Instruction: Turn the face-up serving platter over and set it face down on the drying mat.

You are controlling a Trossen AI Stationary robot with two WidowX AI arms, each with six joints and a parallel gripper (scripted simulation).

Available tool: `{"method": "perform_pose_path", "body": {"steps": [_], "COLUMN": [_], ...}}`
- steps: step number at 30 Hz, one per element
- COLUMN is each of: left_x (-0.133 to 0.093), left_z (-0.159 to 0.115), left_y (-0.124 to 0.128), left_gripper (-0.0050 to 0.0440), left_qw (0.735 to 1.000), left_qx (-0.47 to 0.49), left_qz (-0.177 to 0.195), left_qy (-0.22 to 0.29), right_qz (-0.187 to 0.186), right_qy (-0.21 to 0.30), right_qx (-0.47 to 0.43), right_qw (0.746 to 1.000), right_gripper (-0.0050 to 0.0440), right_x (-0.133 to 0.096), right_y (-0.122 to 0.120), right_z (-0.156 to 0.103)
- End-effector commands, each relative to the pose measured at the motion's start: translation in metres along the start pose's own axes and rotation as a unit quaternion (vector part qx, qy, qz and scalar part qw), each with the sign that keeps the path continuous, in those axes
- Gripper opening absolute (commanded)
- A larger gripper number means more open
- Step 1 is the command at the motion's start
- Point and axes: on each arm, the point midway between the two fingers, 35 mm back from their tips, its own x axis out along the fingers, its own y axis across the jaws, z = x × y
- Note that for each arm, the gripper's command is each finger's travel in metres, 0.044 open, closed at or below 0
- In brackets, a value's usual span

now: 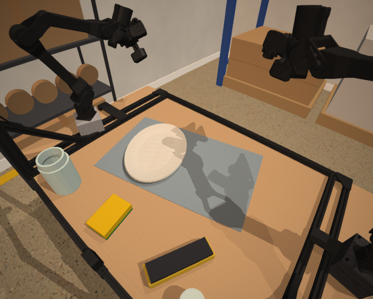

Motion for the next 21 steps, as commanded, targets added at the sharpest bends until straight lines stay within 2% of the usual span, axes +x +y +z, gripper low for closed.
{"method": "perform_pose_path", "body": {"steps": [1,5,7,9,14,21], "left_x": [-0.04,-0.081,-0.081,-0.105,-0.166,-0.228], "left_z": [0.035,0.052,0.052,0.057,0.057,0.032], "left_y": [-0.03,-0.059,-0.059,-0.073,-0.1,-0.116], "left_gripper": [0.044,0.044,0.044,0.044,0.044,0.044], "left_qw": [0.995,0.98,0.98,0.967,0.919,0.837], "left_qx": [0.064,0.135,0.135,0.174,0.274,0.389], "left_qz": [-0.055,-0.109,-0.109,-0.136,-0.198,-0.254], "left_qy": [-0.049,-0.1,-0.1,-0.128,-0.205,-0.289], "right_qz": [0.026,0.05,0.05,0.064,0.097,0.132], "right_qy": [-0.059,-0.113,-0.113,-0.142,-0.22,-0.309], "right_qx": [-0.022,-0.046,-0.046,-0.061,-0.097,-0.137], "right_qw": [0.998,0.991,0.991,0.986,0.966,0.932], "right_gripper": [0.044,0.044,0.044,0.044,0.044,0.044], "right_x": [-0.062,-0.113,-0.113,-0.14,-0.209,-0.277], "right_y": [-0.027,-0.04,-0.04,-0.043,-0.045,-0.029], "right_z": [0.003,-0.003,-0.003,-0.01,-0.039,-0.087]}}
